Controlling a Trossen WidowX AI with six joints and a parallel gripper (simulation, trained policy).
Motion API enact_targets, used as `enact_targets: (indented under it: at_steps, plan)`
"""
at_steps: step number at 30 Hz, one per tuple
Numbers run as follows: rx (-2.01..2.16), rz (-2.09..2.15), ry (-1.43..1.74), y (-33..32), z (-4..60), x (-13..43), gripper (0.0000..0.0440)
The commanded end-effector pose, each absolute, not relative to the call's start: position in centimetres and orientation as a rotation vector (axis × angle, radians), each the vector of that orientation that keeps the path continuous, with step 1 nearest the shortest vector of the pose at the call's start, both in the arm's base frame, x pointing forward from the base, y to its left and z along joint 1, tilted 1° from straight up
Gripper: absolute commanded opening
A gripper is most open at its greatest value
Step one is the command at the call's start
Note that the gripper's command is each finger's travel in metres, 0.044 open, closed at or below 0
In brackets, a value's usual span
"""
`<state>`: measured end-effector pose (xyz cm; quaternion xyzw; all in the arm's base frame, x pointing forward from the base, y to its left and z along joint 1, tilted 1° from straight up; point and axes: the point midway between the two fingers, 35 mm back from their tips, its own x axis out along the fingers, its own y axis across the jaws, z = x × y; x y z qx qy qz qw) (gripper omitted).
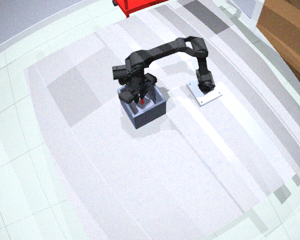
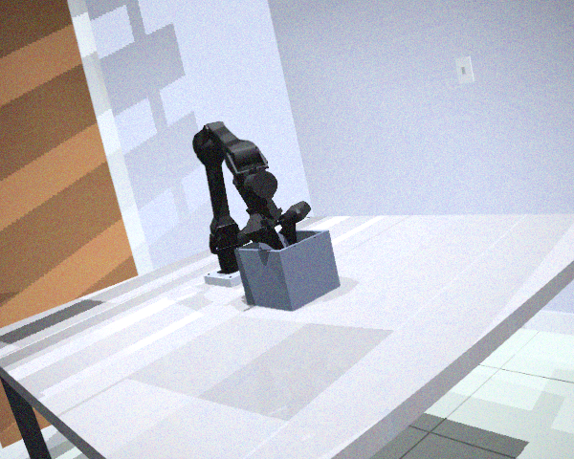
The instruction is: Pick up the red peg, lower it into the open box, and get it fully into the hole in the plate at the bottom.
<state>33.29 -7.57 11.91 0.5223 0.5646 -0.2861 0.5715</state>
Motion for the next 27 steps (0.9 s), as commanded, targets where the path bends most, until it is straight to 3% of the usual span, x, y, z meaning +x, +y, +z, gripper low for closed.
enact_targets:
  at_steps: [1, 27]
  plan:
    - [1.245, -0.638, 1.323, -7.7, 12.5, 33.8, 0.0145]
    - [1.319, -0.407, 1.279, -9.0, 14.8, 36.7, 0.0144]
